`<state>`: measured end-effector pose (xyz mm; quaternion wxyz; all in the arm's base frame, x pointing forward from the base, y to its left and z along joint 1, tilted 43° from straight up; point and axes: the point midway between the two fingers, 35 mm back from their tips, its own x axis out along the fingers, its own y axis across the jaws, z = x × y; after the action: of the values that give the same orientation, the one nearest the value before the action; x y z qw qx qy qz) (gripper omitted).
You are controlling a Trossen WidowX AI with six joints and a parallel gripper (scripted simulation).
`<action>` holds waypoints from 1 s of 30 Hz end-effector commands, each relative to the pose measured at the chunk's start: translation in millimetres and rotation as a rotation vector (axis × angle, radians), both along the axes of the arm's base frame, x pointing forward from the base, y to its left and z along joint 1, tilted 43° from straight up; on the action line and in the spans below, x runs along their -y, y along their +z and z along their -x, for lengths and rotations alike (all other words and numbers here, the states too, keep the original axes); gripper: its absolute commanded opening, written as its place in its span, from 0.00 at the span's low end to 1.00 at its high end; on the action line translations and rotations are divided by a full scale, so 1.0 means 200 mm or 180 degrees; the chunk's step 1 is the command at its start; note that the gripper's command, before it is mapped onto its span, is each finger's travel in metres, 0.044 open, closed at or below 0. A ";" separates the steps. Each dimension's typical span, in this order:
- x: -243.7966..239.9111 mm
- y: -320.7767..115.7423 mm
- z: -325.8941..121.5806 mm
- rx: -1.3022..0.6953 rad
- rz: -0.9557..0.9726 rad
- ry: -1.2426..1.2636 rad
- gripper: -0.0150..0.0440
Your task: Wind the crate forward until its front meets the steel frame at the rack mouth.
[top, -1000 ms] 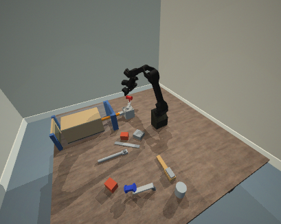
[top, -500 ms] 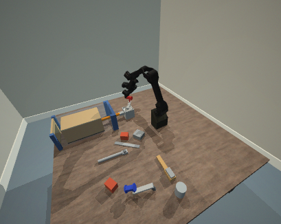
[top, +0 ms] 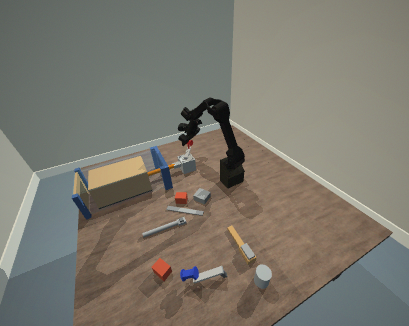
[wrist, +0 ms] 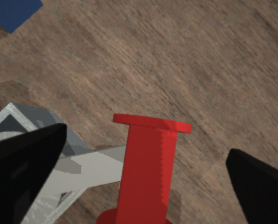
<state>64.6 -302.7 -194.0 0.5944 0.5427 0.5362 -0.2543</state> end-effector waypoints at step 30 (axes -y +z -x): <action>-0.03 -0.03 0.00 -0.0001 -0.0016 0.0001 0.25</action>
<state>65.4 -295.4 -199.7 0.5929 0.5444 0.5369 -0.2527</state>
